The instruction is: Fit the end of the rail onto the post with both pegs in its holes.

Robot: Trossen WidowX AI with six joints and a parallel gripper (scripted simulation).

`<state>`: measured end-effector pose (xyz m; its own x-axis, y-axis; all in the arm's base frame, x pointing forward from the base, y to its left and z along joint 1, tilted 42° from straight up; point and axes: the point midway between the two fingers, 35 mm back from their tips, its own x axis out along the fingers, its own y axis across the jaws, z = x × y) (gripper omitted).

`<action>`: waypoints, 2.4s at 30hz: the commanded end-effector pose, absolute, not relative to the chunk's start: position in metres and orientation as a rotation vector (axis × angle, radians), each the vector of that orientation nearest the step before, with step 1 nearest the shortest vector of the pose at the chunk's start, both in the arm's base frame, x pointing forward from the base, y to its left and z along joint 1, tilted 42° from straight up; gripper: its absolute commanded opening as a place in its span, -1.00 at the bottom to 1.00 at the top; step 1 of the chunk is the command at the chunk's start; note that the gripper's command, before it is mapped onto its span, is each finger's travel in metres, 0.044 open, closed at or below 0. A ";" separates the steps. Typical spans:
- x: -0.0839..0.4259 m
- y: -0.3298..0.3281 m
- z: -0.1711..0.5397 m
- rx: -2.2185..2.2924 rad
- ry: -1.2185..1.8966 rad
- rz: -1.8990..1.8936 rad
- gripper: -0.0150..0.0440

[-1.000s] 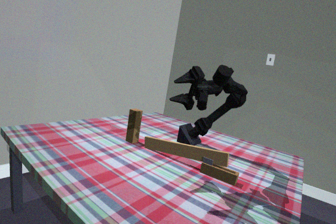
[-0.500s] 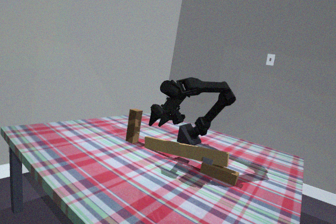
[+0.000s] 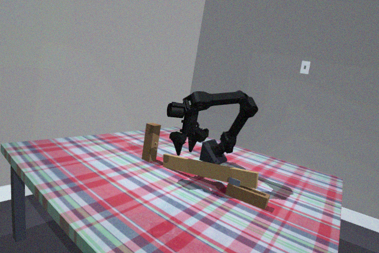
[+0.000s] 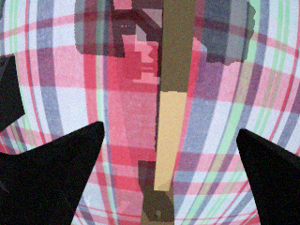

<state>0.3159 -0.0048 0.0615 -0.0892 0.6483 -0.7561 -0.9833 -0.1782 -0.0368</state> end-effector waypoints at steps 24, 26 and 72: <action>0.313 0.024 0.030 -0.766 0.580 1.618 1.00; 0.313 0.026 0.028 -0.766 0.580 1.618 1.00; 0.309 0.042 0.011 -0.764 0.578 1.619 -0.49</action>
